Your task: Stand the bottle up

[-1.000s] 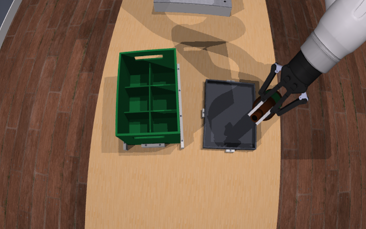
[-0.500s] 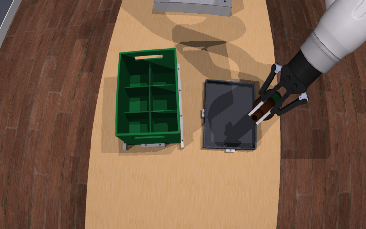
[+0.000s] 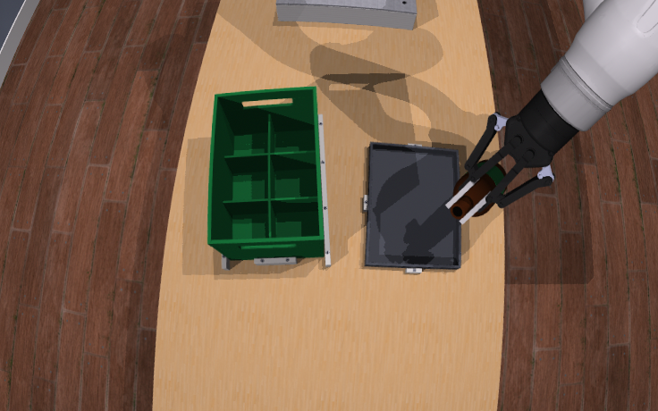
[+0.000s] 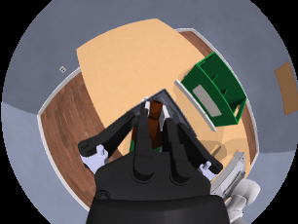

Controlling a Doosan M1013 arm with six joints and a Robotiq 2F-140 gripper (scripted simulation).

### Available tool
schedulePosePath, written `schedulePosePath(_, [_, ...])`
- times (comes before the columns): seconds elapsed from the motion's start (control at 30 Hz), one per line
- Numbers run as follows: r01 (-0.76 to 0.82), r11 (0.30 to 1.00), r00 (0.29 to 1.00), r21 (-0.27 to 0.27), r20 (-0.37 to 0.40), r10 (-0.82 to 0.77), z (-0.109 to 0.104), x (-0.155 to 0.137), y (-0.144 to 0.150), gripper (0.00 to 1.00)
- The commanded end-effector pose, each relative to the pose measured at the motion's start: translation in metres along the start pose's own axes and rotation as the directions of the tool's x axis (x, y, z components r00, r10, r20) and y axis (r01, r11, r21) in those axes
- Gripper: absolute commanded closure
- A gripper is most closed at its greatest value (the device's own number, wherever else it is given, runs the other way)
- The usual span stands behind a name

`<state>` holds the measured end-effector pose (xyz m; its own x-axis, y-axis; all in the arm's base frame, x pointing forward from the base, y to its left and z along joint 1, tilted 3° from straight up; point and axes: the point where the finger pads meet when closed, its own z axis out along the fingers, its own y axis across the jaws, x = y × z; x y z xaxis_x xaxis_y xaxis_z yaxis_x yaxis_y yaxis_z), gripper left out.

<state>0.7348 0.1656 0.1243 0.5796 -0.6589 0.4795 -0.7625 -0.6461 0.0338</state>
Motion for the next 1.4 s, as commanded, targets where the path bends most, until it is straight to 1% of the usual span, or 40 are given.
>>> schedulePosePath(0.0, [0.0, 1.0, 1.0, -0.002, -0.012, 0.0, 0.0002, -0.0002, 0.0004, 0.9])
schedulePosePath(0.17, [0.0, 1.0, 1.0, -0.003, -0.027, 0.0, 0.0004, -0.0005, 0.0008, 0.9])
schedulePosePath(0.67, [-0.001, 1.0, 0.992, -0.003, -0.128, 0.0, 0.0, -0.0023, 0.0008, 0.9])
schedulePosePath(1.03, [0.0, 1.0, 0.987, 0.001, -0.161, 0.0, -0.0009, -0.0028, -0.0002, 0.9])
schedulePosePath(1.37, [0.0, 1.0, 0.986, 0.002, -0.164, 0.0, -0.001, -0.0029, -0.0003, 0.9])
